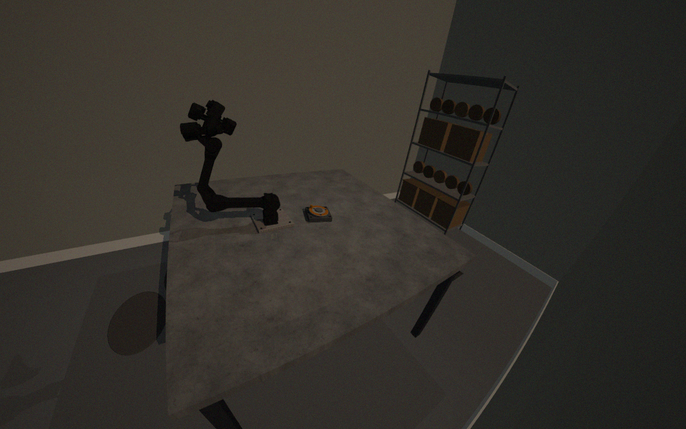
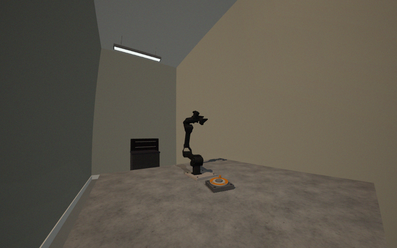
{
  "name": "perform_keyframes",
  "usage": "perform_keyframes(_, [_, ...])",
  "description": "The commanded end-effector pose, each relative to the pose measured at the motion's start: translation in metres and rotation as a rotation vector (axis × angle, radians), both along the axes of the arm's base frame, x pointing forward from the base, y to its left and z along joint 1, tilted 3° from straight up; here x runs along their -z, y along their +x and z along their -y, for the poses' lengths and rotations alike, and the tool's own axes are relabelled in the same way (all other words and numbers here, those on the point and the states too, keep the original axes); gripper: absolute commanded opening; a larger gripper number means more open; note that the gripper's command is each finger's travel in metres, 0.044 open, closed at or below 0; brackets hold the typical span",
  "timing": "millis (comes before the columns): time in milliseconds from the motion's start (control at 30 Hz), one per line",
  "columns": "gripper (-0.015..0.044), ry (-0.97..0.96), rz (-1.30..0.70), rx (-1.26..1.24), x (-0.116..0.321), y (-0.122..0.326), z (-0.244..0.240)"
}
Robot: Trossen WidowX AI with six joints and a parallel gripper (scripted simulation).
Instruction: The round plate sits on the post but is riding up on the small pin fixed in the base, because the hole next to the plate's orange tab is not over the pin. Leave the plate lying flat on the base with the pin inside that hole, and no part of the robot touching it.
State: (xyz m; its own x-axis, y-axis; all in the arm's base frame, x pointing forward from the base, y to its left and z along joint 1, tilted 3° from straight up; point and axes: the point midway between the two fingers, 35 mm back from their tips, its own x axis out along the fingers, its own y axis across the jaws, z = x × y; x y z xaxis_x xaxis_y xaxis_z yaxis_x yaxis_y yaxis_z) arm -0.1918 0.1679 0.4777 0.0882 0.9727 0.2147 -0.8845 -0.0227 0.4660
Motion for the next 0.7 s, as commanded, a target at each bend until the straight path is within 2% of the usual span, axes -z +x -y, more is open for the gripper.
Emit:
perform_keyframes(0, [0.0374, 0.008, -0.005, 0.001, -0.003, 0.004, 0.001])
perform_keyframes(133, [0.0269, 0.135, -0.094, 0.047, -0.041, 0.071, 0.016])
perform_keyframes(267, [0.0164, 0.187, -0.149, 0.087, -0.054, 0.109, 0.023])
perform_keyframes(467, [0.0006, 0.271, -0.39, 0.186, -0.059, 0.208, 0.039])
perform_keyframes(667, [0.0, 0.289, -0.515, 0.344, -0.042, 0.292, 0.051])
